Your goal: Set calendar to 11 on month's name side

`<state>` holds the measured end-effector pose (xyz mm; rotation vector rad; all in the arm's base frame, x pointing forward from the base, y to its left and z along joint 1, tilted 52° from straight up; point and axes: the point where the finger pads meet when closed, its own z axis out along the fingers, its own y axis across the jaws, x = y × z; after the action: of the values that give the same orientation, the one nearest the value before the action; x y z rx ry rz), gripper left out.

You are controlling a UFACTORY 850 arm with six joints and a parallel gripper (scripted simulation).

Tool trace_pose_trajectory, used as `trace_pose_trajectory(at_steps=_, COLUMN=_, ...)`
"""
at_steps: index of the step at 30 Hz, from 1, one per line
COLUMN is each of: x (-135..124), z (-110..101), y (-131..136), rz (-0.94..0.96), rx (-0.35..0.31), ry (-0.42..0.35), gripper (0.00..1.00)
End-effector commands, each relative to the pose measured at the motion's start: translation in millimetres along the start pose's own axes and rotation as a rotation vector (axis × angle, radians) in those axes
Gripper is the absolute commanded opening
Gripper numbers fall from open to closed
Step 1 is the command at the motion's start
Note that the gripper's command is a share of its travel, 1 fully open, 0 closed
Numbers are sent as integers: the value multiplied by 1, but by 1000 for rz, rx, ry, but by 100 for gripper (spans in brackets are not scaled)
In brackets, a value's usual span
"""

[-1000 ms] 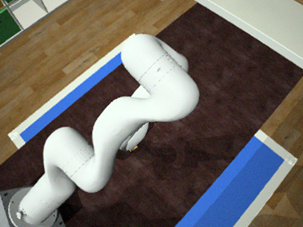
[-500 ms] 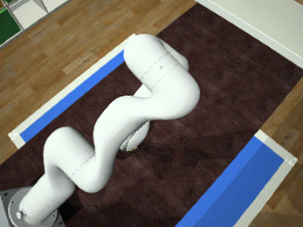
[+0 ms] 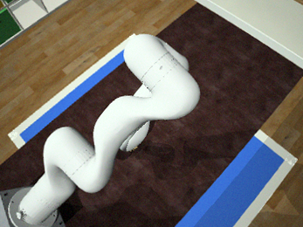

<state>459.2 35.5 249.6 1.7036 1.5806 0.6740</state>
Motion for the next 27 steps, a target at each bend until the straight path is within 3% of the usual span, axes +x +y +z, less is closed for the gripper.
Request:
trace_pose_trajectory(at_steps=1, x=0, z=0, y=0, rz=0, rx=0, ry=0, gripper=29)
trace_pose_trajectory(at_steps=27, x=0, z=3, y=0, rz=0, rx=0, ry=0, gripper=29)
